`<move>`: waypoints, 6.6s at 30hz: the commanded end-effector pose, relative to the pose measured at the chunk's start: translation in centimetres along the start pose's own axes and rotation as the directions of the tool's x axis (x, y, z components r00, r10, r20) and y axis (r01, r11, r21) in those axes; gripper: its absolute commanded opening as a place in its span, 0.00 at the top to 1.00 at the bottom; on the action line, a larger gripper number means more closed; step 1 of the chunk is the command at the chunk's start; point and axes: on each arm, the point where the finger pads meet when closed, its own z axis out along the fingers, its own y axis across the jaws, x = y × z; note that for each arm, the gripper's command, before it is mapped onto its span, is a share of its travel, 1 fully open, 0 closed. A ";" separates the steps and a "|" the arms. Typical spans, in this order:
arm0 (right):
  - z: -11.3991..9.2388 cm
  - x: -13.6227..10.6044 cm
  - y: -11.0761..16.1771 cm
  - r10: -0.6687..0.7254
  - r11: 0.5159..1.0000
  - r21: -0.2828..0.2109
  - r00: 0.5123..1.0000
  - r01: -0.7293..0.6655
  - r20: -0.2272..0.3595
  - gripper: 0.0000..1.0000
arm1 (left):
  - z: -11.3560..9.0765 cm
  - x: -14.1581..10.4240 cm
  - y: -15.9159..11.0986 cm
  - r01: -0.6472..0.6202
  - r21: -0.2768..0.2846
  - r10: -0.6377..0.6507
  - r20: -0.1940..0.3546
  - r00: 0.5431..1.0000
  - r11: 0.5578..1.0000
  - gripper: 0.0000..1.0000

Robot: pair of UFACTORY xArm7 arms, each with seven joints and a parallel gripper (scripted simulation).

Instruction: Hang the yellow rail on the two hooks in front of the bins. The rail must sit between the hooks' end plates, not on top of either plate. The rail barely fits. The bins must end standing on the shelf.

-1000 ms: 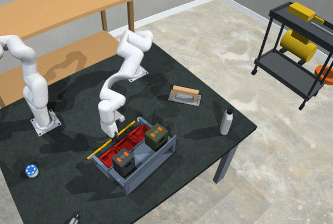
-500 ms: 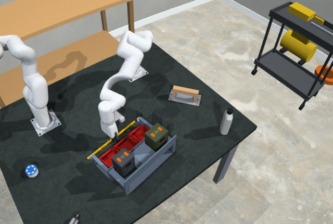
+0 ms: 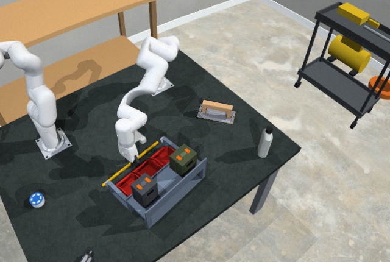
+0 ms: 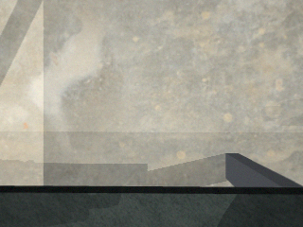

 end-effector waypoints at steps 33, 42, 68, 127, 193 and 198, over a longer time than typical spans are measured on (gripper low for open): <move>-0.2 0.1 0.0 0.000 1.000 0.000 1.000 0.000 -0.006 0.00 | 0.0 -0.2 0.1 0.000 -0.003 0.000 0.006 1.000 1.000 1.00; -0.2 0.1 0.0 0.000 1.000 0.000 1.000 0.000 -0.006 0.00 | 0.0 -0.2 0.1 0.000 -0.003 0.000 0.006 1.000 1.000 1.00; -0.2 0.1 0.0 0.000 1.000 0.000 1.000 0.000 -0.006 0.00 | 0.0 -0.2 0.1 0.000 -0.003 0.000 0.006 1.000 1.000 1.00; -0.2 0.1 0.0 0.000 1.000 0.000 1.000 0.000 -0.006 0.00 | -10.2 -0.2 0.1 0.000 -0.004 0.000 0.006 1.000 1.000 1.00; -0.2 0.1 0.0 0.000 1.000 0.000 1.000 0.000 -0.006 0.00 | -11.0 0.6 4.5 0.000 -0.004 0.000 0.006 1.000 1.000 1.00; -0.2 0.1 0.0 0.000 1.000 0.000 1.000 0.000 -0.006 0.00 | -10.9 0.6 4.5 0.000 -0.004 0.000 0.006 1.000 1.000 1.00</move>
